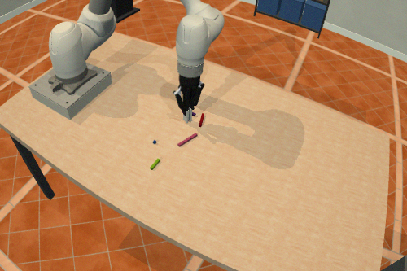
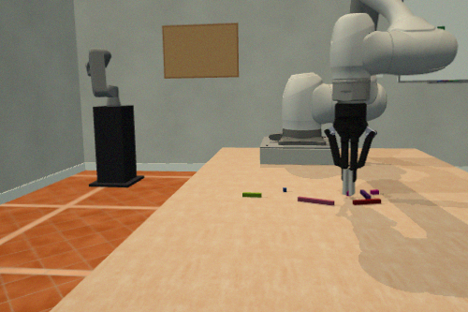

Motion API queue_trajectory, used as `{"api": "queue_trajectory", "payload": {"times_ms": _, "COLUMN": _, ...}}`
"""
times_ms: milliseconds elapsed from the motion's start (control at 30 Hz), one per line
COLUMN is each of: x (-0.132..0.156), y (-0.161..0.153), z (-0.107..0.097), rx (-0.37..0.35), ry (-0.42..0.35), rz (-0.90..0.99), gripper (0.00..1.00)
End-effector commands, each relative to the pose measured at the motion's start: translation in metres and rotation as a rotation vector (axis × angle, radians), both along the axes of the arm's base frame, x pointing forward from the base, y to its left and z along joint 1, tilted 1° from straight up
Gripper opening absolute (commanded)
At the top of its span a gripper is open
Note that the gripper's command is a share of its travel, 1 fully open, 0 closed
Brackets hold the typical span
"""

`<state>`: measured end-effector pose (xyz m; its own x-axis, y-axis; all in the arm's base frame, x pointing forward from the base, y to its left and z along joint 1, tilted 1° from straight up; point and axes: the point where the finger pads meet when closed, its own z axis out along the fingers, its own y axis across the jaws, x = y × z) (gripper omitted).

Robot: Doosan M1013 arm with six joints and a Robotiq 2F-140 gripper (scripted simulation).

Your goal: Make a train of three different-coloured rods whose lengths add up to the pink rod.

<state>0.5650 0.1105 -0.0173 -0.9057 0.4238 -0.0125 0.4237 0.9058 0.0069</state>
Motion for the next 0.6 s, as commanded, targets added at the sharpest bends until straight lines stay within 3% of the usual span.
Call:
{"api": "queue_trajectory", "payload": {"times_ms": 0, "x": -0.003, "y": 0.001, "z": 0.016, "rx": 0.002, "ry": 0.003, "rz": 0.003, "gripper": 0.03}}
{"api": "queue_trajectory", "payload": {"times_ms": 200, "x": -0.003, "y": 0.001, "z": 0.060, "rx": 0.002, "ry": 0.003, "rz": 0.003, "gripper": 0.03}}
{"api": "queue_trajectory", "payload": {"times_ms": 267, "x": -0.003, "y": 0.001, "z": 0.060, "rx": 0.002, "ry": 0.003, "rz": 0.003, "gripper": 0.03}}
{"api": "queue_trajectory", "payload": {"times_ms": 433, "x": -0.003, "y": 0.001, "z": 0.086, "rx": 0.002, "ry": 0.003, "rz": 0.003, "gripper": 0.03}}
{"api": "queue_trajectory", "payload": {"times_ms": 567, "x": -0.003, "y": 0.001, "z": 0.090, "rx": 0.002, "ry": 0.003, "rz": 0.003, "gripper": 0.03}}
